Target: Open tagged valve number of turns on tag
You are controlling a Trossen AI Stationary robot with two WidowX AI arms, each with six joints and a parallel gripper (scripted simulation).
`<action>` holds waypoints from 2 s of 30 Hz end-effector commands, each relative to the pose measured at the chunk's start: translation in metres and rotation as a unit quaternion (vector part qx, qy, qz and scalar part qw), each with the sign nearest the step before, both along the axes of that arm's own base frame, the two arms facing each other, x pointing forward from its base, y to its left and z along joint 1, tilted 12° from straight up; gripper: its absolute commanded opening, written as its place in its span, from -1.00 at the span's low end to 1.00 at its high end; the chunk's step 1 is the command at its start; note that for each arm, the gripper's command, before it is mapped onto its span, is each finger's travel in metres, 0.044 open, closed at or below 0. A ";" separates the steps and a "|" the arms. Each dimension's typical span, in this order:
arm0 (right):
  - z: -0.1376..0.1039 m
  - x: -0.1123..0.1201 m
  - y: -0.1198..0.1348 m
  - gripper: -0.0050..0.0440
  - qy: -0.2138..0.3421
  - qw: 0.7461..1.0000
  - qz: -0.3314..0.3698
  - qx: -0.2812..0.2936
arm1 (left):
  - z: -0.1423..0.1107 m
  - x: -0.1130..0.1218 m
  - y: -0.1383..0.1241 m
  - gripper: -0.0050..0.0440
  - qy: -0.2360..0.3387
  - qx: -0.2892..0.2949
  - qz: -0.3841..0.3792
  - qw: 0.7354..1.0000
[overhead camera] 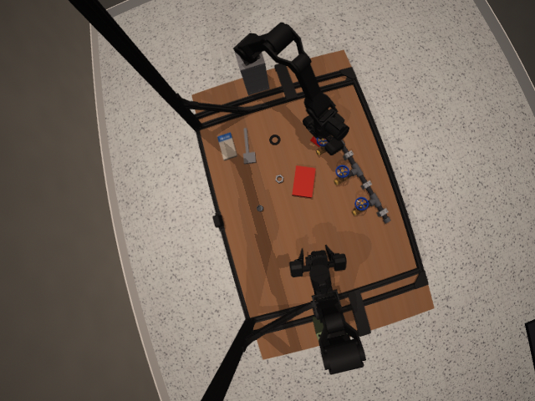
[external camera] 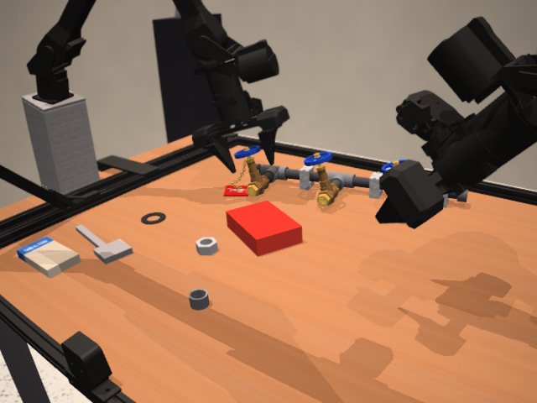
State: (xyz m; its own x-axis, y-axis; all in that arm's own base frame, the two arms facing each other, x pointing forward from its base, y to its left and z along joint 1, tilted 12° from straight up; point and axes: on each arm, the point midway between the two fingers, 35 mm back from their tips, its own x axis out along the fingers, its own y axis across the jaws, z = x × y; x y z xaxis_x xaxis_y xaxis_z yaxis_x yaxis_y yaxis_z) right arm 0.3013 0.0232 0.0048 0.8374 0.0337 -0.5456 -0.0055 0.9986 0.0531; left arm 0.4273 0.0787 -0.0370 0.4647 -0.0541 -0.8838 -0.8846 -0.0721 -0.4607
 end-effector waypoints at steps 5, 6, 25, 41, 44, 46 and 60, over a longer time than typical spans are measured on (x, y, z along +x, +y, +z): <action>0.000 0.000 0.000 0.84 0.000 1.000 0.000 0.000 | 0.000 0.000 0.000 0.35 0.000 0.000 0.000 1.000; 0.000 0.000 0.000 0.84 0.000 1.000 0.000 0.000 | 0.000 0.000 0.000 0.25 0.000 0.000 0.000 1.000; 0.000 0.000 0.000 0.84 0.000 1.000 0.000 0.000 | 0.000 0.000 0.000 -0.80 0.000 0.000 0.000 1.000; 0.000 0.000 0.000 0.84 0.000 1.000 0.000 0.000 | 0.000 0.000 0.000 -0.80 0.018 -0.153 0.292 0.944; 0.000 0.000 0.000 0.84 0.000 1.000 0.000 0.000 | 0.000 0.000 0.000 -0.80 0.023 -0.192 0.365 0.911; 0.000 0.000 0.000 0.84 0.000 1.000 0.000 0.000 | 0.000 0.000 0.000 -0.80 0.024 -0.204 0.389 0.898; 0.000 0.000 0.000 0.84 0.000 1.000 0.000 0.000 | 0.000 0.000 0.000 -0.80 0.041 -0.346 0.659 0.667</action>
